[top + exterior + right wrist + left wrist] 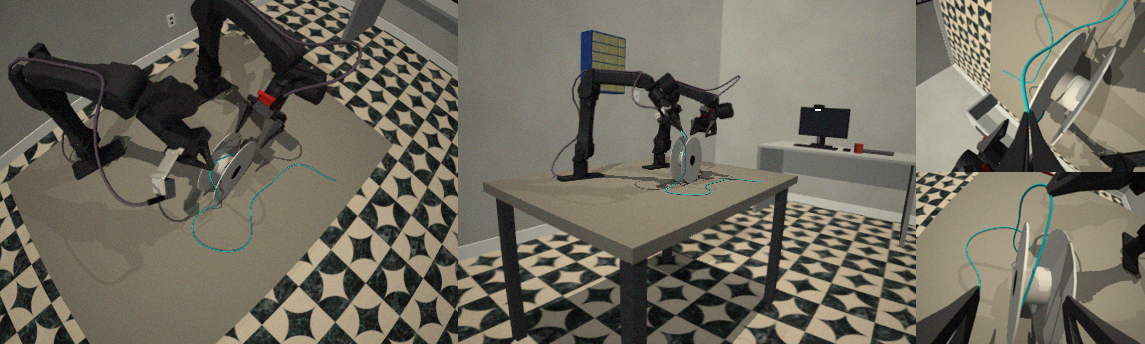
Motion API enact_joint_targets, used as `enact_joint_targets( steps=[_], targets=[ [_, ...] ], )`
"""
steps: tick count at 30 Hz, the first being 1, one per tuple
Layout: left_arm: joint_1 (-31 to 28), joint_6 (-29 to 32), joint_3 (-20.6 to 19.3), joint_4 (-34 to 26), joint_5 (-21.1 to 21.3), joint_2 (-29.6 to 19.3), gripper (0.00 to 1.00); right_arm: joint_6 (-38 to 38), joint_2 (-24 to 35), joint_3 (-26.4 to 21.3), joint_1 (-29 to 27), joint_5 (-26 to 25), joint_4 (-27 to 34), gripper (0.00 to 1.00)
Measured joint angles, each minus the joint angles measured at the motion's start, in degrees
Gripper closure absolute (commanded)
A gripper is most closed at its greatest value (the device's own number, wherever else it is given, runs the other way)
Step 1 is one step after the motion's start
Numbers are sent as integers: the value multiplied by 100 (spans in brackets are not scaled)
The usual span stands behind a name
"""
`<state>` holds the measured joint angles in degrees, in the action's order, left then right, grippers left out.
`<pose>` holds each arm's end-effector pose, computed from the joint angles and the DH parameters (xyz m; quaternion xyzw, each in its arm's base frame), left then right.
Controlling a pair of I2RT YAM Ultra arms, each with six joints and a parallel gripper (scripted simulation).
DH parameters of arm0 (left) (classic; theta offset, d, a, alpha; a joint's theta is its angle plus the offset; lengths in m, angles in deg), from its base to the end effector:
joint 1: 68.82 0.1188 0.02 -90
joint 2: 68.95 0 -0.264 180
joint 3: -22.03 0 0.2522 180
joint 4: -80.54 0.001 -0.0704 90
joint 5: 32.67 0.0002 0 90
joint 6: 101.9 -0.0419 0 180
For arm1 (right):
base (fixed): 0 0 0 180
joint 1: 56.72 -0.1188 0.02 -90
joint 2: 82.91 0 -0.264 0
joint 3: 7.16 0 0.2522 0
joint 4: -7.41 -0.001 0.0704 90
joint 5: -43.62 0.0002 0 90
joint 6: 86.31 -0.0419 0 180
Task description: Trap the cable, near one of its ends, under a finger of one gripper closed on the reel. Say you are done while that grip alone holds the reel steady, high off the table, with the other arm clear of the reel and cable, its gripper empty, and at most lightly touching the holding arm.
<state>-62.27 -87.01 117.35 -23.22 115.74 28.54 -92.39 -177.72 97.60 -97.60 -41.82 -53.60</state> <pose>0.3266 0.0026 0.2805 0.5298 0.6898 -0.3097 0.3841 0.2744 0.2344 0.3381 0.4482 0.8287 0.2961 0.1571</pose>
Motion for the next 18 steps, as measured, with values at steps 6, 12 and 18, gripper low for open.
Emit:
enact_joint_targets(
  steps=[6, 12, 18],
  targets=[
    [0, 0, 0, 0, 0, 0, 25, 0, 28, -160, 2, 4, 85, 100],
    [0, 0, 0, 0, 0, 0, 25, 0, 52, -251, 2, 4, 168, 100],
    [0, 0, 0, 0, -2, 0, 25, 0, 59, -280, 2, 4, 212, 100]
  ],
)
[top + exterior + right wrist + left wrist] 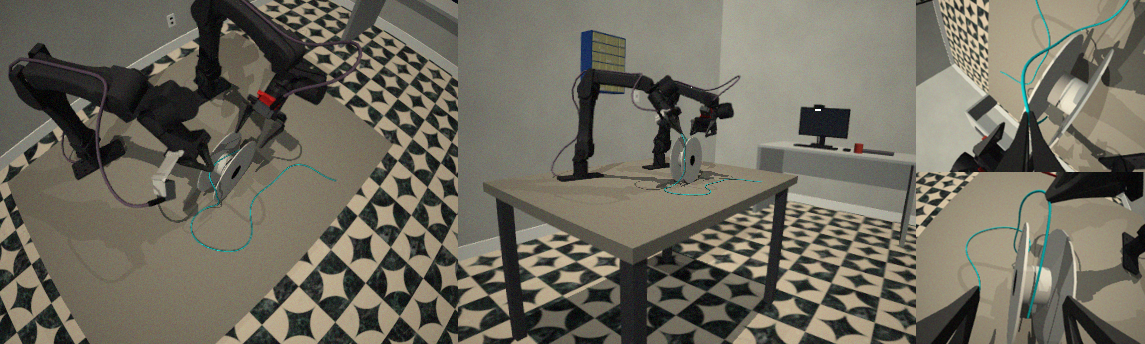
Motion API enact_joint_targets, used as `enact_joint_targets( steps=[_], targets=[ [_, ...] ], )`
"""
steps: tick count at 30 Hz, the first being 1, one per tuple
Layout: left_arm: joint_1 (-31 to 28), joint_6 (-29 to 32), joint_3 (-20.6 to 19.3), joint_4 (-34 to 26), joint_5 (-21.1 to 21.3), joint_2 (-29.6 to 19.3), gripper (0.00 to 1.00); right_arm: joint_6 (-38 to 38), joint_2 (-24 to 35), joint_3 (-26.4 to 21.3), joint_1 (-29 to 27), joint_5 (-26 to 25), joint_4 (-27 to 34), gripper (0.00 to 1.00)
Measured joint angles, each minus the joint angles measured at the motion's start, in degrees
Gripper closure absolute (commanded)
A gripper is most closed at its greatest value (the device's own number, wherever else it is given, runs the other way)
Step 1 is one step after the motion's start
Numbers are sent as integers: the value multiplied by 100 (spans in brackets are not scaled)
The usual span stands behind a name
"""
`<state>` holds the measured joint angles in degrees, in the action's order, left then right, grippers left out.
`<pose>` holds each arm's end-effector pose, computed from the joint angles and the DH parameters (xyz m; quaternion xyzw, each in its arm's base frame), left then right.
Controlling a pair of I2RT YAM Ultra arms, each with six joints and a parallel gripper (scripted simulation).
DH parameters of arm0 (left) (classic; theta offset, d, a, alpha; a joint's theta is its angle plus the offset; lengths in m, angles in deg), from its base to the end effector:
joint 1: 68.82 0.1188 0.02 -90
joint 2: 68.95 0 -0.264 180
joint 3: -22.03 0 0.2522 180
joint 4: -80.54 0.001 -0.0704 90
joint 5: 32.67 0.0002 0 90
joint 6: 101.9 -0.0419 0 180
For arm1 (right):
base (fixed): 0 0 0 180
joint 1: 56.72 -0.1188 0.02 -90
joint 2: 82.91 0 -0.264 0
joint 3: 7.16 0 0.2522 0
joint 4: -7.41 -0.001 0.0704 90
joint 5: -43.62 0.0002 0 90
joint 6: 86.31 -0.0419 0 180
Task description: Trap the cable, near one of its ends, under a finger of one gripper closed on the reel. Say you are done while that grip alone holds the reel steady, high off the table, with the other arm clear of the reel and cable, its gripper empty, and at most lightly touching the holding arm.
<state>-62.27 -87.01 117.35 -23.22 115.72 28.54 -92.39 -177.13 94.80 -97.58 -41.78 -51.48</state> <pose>0.3266 0.0026 0.2805 0.5299 0.6899 -0.3096 0.3840 0.2735 0.2334 0.3286 0.4485 0.8288 0.2952 0.1572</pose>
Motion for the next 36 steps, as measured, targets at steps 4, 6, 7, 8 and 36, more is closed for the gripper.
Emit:
enact_joint_targets(
  steps=[4, 6, 7, 8, 36],
  targets=[
    [0, 0, 17, 2, 0, 0, 25, 0, 2, -2, 0, 0, 0, 100],
    [0, 0, 17, 2, 2, 0, 25, 0, 2, -2, 0, 0, 0, 100],
    [0, 0, 17, 2, 2, 0, 25, 0, 2, -2, 0, 0, 0, 100],
    [0, 0, 17, 4, 2, 0, 25, 0, 2, -2, 0, 0, 0, 100],
    [0, -2, 0, 0, 2, 0, 25, 0, -2, 101, 0, 0, -79, 100]
  ],
)
